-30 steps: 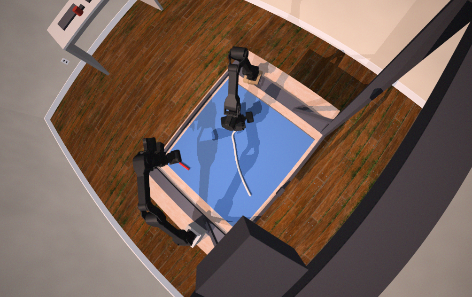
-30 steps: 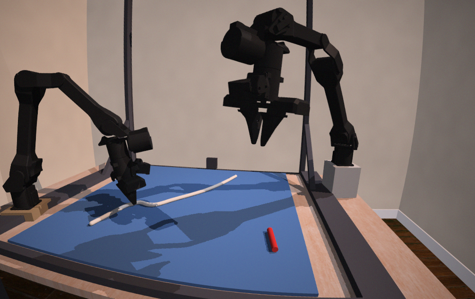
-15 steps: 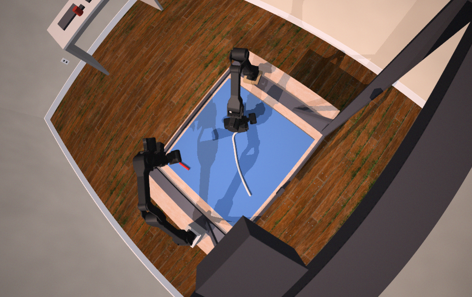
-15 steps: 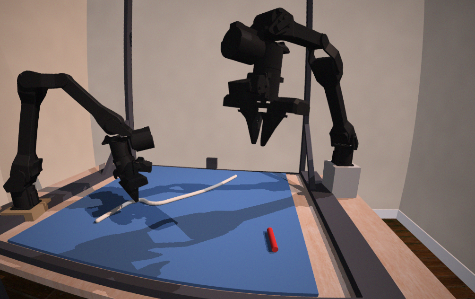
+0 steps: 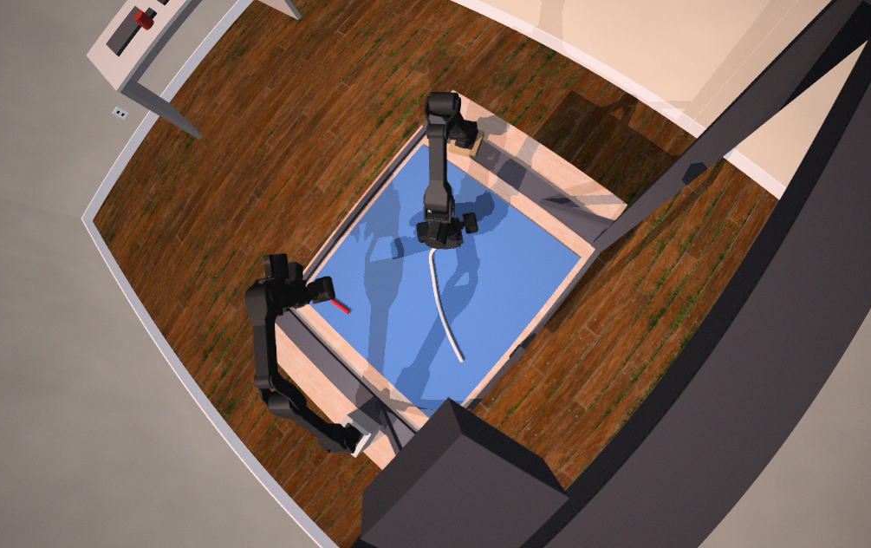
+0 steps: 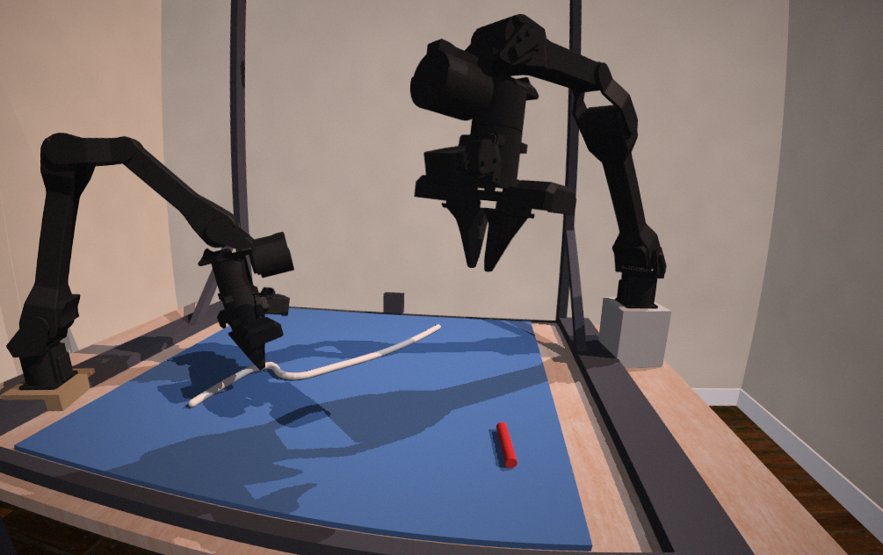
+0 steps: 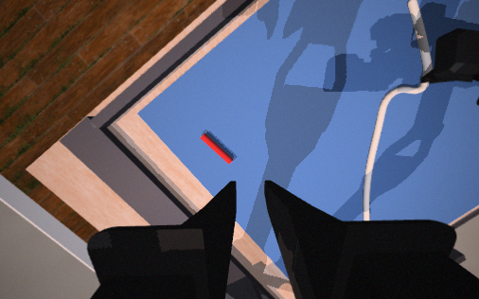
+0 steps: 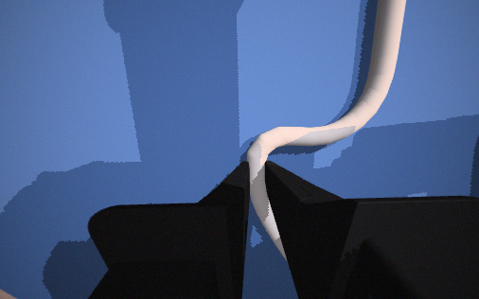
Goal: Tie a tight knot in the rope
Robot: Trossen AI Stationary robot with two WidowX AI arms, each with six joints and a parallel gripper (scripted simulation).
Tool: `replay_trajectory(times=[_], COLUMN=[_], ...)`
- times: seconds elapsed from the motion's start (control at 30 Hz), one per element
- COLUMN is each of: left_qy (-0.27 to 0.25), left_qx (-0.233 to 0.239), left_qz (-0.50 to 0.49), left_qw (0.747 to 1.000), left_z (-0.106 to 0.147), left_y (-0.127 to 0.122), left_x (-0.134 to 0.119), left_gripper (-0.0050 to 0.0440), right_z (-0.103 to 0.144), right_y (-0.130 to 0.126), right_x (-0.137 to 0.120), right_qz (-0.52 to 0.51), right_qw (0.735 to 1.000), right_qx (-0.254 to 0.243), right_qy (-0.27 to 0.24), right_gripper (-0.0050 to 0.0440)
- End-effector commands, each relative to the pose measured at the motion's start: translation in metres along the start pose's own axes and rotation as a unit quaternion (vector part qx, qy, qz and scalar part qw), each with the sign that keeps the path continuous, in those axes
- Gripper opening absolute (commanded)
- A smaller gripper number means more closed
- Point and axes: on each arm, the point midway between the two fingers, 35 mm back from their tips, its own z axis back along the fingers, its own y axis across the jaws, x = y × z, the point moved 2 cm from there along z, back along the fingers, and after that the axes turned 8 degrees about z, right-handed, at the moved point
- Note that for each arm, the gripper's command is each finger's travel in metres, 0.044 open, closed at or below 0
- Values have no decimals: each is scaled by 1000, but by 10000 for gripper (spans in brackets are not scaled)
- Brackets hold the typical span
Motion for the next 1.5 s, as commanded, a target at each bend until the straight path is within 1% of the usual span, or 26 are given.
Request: replay_trajectory(times=[0.0, 0.17, 0.37, 0.67, 0.9, 1.17, 1.47], left_qy=[-21, -21, -21, -21, -21, -21, -21], left_qx=[-8, -8, -8, -8, -8, -8, -8], left_qz=[3, 3, 3, 3, 3, 3, 3], left_qw=[1000, 1000, 1000, 1000, 1000, 1000, 1000], left_z=[17, 17, 17, 17, 17, 17, 17], left_y=[-1, -1, -1, -1, -1, -1, -1], left_x=[1, 1, 1, 1, 1, 1, 1], left_gripper=[100, 100, 100, 100, 100, 100, 100], right_z=[3, 3, 1, 1, -1, -2, -5], right_y=[0, 1, 4, 5, 9, 9, 3], right_x=[11, 14, 27, 33, 48, 53, 74], right_qz=[0, 0, 0, 0, 0, -1, -1], right_qw=[1000, 1000, 1000, 1000, 1000, 1000, 1000], right_qx=[-2, -2, 0, 1, 4, 4, 4], right_qy=[-8, -8, -10, -10, -12, -12, -13], right_gripper=[45, 45, 45, 45, 45, 45, 45])
